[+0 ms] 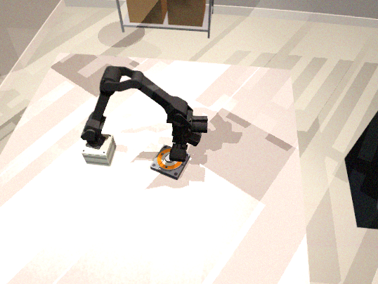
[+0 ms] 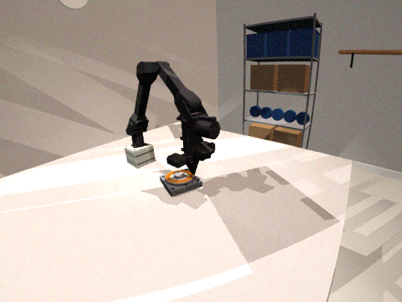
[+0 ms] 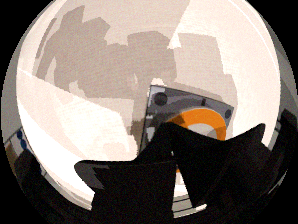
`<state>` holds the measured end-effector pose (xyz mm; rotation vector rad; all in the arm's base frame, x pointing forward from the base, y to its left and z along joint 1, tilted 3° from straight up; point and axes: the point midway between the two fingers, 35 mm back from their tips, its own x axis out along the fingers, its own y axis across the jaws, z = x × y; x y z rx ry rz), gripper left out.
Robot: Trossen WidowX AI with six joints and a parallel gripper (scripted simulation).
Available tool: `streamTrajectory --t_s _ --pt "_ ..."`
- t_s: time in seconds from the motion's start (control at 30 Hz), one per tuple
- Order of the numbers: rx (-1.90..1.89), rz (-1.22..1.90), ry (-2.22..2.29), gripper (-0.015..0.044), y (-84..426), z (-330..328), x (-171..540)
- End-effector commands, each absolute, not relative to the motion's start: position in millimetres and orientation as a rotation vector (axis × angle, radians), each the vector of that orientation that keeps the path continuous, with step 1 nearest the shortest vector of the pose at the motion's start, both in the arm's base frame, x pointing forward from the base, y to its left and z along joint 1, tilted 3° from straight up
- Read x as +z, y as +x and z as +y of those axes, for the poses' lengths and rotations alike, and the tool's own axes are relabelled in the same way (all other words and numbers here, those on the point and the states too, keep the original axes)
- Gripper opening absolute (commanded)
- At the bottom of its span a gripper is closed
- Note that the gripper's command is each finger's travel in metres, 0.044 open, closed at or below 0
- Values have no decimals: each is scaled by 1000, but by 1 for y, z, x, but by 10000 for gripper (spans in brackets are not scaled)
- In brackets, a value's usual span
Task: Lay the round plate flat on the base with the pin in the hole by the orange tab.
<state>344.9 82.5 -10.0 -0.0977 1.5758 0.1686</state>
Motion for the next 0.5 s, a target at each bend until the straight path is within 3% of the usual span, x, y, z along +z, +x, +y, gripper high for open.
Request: streamTrajectory --t_s 0.0,0.47 --pt "165 1574 -103 0 349 77 -9" --pt "164 1574 -104 0 358 61 -9"
